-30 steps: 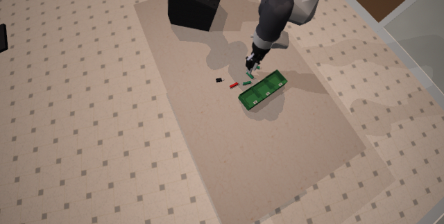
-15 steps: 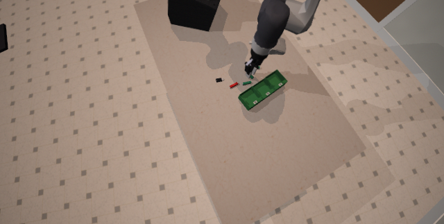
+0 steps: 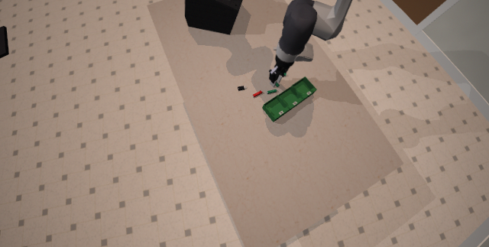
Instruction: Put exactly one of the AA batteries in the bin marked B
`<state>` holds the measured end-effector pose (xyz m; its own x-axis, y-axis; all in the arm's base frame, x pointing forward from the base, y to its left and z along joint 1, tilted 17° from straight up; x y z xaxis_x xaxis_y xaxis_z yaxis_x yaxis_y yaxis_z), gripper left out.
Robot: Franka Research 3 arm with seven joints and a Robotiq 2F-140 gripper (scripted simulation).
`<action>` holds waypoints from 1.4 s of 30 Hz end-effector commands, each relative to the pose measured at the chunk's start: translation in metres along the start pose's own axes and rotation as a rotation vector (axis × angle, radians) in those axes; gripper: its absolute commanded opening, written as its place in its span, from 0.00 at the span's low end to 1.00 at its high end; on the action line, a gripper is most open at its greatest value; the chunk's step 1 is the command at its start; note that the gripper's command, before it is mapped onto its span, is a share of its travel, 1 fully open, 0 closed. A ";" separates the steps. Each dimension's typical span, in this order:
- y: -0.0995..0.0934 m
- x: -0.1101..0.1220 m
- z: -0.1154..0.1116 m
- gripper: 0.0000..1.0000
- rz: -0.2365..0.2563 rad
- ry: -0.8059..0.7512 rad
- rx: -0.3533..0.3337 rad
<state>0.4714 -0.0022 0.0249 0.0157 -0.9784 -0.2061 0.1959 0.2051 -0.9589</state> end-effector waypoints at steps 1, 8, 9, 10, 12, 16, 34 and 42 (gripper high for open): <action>-0.001 0.001 0.003 0.17 -0.006 -0.018 0.011; -0.001 0.001 0.002 0.05 -0.006 -0.018 0.011; -0.001 0.001 0.002 0.05 -0.006 -0.018 0.011; -0.001 0.001 0.002 0.05 -0.006 -0.018 0.011; -0.001 0.001 0.002 0.05 -0.006 -0.018 0.011; -0.001 0.001 0.002 0.05 -0.006 -0.018 0.011; -0.001 0.001 0.002 0.05 -0.006 -0.018 0.011; -0.014 0.001 0.002 0.05 -0.006 -0.018 0.011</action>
<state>0.4717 -0.0052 0.0317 0.0336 -0.9803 -0.1946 0.2075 0.1973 -0.9581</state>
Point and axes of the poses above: the point where the finger pads meet when closed, its own y axis out along the fingers, its own x axis across the jaws, z = x × y, the point moved 9 cm from there along -y, back along the fingers, and after that the axes turned 7 degrees about y, right-handed, at the moved point
